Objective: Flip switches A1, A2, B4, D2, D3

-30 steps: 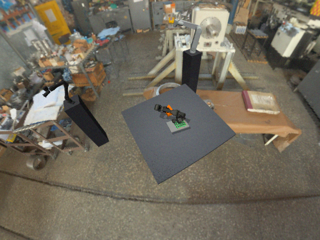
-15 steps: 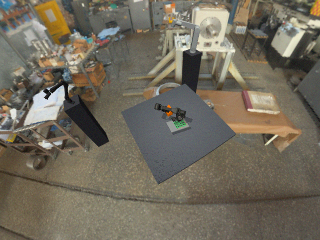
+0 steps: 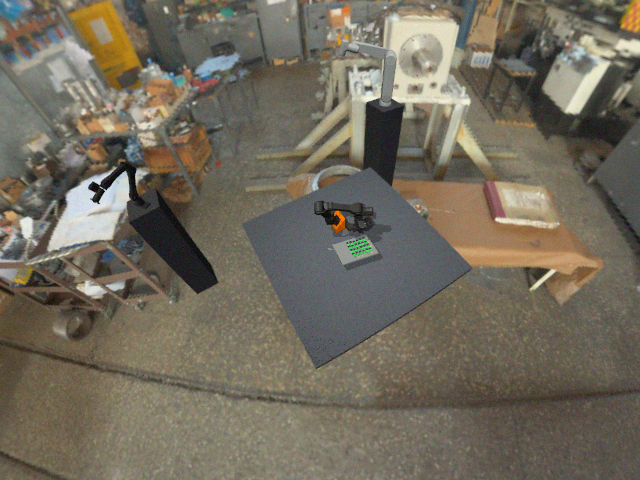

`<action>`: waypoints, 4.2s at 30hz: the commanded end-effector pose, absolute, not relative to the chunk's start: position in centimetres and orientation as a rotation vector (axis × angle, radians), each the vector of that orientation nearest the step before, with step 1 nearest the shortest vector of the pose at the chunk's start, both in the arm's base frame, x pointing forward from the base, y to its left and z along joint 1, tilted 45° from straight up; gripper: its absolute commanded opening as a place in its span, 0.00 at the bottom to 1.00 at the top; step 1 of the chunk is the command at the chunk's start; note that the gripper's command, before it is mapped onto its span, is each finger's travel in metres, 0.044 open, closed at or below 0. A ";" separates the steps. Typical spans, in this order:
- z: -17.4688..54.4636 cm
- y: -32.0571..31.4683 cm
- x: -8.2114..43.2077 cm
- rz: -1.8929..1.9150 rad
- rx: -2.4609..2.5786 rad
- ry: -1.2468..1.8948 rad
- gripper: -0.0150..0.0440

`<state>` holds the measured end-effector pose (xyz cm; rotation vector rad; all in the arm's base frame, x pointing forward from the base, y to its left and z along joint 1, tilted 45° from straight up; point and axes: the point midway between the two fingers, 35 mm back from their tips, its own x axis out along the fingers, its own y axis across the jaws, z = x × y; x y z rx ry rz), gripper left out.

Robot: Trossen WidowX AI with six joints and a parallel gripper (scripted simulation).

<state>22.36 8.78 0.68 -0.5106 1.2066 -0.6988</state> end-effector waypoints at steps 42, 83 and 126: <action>-3.8 4.5 22.6 -0.708 -0.501 1.177 0.25; -4.0 4.2 22.6 -0.708 -0.501 1.177 0.25; 2.4 7.0 22.7 -0.716 -0.494 1.203 0.25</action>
